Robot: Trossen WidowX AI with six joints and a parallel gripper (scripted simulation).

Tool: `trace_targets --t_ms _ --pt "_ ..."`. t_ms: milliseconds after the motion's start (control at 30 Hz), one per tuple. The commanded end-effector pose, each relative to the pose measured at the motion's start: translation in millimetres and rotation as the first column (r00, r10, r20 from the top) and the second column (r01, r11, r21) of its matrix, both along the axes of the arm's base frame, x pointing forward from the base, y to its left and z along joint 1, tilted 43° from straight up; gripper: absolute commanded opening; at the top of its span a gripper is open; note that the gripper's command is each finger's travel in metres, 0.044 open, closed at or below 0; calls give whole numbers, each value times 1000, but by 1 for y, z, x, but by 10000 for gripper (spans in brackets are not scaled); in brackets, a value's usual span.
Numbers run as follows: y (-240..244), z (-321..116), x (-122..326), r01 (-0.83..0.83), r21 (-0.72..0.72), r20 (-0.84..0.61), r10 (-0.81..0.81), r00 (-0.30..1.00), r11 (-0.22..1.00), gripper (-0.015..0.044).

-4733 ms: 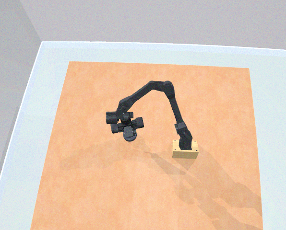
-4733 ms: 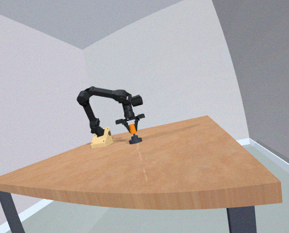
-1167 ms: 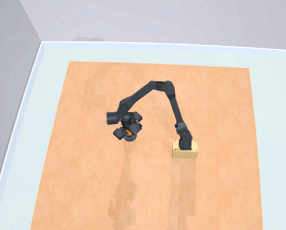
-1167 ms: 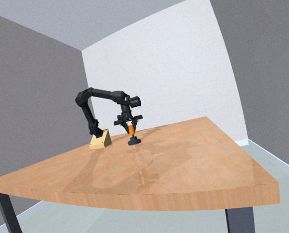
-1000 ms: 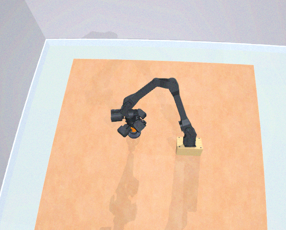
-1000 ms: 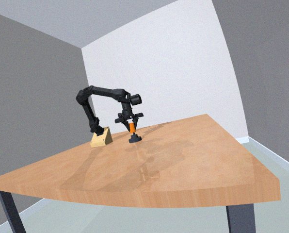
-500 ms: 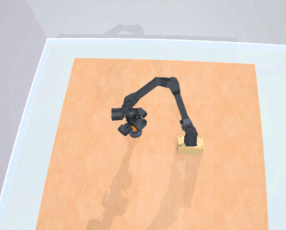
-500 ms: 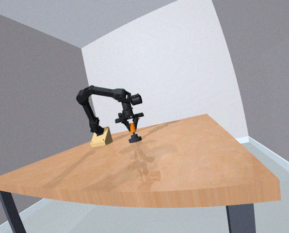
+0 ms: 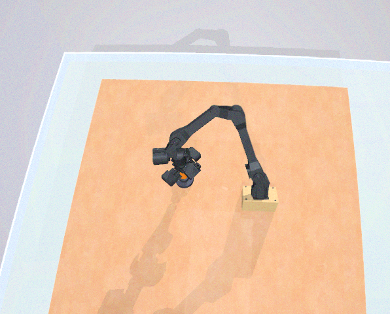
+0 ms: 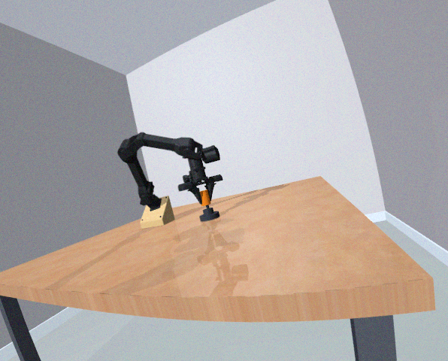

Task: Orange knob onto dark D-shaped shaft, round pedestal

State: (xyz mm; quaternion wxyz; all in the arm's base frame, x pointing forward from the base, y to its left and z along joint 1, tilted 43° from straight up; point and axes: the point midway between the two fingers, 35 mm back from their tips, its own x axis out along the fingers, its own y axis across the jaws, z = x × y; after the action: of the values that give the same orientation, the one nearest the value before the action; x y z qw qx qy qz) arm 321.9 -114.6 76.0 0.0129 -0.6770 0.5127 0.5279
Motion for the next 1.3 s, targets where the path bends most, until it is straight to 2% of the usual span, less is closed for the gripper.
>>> trace_targets --t_ms 0,333,600,1267 --pt "0 -1 -1 0 -1 -2 0 1000 1000 0" --pt "3 3 0 -6 0 -8 6 1000 1000 0" --pt "0 2 3 -150 27 -142 152 978 988 0" --pt "0 -1 -1 -150 27 -142 152 978 988 0"
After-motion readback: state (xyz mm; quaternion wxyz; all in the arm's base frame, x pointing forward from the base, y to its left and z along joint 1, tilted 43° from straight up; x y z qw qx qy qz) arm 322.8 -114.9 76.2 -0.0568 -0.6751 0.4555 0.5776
